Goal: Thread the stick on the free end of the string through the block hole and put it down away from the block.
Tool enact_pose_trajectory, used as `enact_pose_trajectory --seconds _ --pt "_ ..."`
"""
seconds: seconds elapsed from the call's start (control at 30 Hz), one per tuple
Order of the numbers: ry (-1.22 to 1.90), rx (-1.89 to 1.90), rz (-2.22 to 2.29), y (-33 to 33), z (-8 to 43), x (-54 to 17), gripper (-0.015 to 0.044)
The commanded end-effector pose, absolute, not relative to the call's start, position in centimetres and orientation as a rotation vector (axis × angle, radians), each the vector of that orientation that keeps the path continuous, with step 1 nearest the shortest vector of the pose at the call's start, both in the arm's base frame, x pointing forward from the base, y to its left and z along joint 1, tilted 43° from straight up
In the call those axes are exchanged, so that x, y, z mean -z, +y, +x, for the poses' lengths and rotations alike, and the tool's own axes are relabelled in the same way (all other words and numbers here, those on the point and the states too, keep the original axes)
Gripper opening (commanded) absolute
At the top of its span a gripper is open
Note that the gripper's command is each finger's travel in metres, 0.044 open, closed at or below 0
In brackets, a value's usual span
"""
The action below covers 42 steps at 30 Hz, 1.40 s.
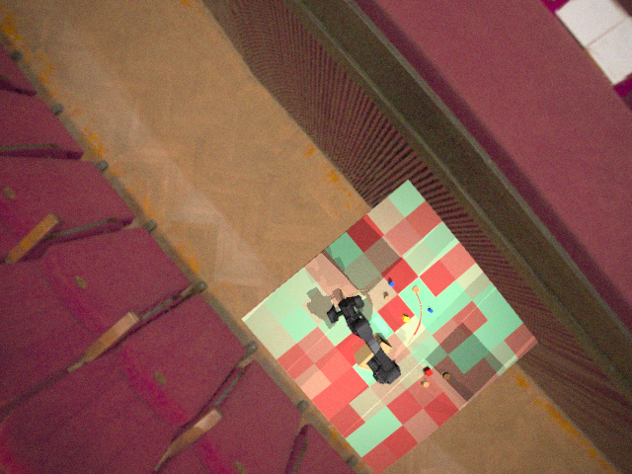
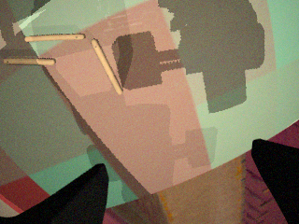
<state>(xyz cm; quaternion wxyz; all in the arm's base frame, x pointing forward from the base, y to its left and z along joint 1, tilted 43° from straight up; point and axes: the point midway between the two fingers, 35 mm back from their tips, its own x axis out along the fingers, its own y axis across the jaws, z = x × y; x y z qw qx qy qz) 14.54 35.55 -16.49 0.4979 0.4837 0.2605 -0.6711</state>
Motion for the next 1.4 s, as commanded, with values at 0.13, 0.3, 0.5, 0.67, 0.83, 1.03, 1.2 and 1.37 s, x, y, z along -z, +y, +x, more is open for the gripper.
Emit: enact_pose_trajectory --seconds 0.13,0.3,0.5,0.67,0.83,1.03,1.2,1.37 --pt "0.490 1.692 1.301 34.3 17.0 15.3 0.0440" --pt "-0.008 1.850 1.685 29.0 23.7 11.7 0.0440" --pt "-0.661 1.898 2.058 21.4 29.2 7.7 0.0440" --pt "-1.193 1.818 2.273 15.3 31.6 4.9 0.0440" --pt "-1.777 1.607 2.430 8.6 32.6 2.2 0.0440" --pt "-2.485 1.139 2.497 0.8 31.9 -0.8 0.0440" --pt "-2.561 1.071 2.495 -0.1 31.7 -1.1 0.0440" --pt "-2.561 1.071 2.495 -0.1 31.7 -1.1 0.0440"
